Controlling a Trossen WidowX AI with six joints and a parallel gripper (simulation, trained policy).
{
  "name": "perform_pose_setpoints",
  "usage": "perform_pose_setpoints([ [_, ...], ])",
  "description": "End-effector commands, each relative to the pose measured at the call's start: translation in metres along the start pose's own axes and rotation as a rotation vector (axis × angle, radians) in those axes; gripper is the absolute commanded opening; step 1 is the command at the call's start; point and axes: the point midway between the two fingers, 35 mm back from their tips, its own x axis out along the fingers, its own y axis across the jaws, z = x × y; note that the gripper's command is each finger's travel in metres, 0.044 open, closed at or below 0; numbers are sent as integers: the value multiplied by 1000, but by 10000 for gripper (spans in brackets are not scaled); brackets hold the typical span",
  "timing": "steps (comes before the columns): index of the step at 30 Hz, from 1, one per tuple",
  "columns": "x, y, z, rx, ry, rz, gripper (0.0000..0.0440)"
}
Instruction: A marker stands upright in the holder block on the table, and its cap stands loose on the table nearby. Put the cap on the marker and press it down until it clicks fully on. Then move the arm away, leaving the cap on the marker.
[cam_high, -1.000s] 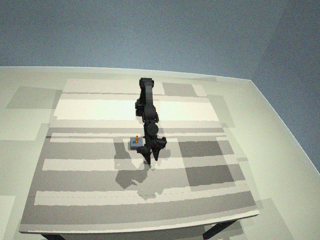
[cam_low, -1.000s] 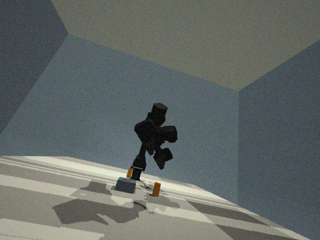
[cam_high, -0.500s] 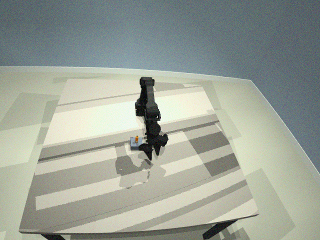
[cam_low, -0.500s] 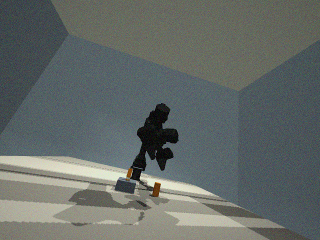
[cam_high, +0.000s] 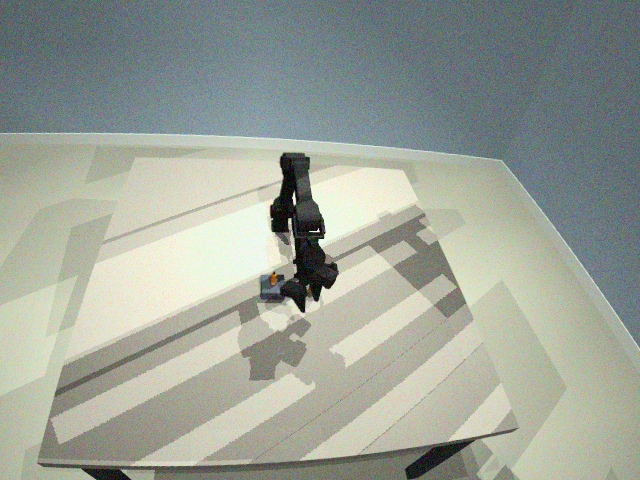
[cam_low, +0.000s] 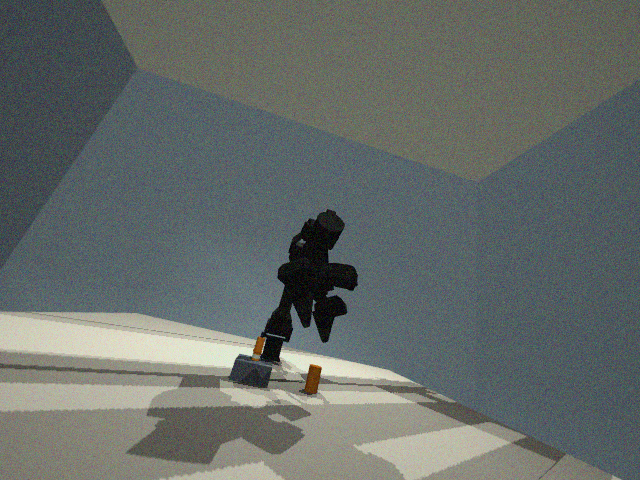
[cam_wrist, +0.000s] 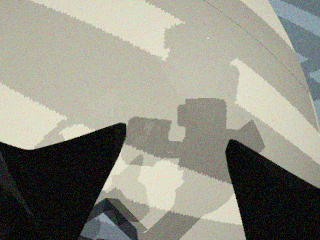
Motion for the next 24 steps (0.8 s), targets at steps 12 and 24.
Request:
perform_pose_setpoints([
  [12, -9, 28, -12, 11, 98, 85, 338],
  [24, -10, 52, -25, 9, 190, 160, 339],
])
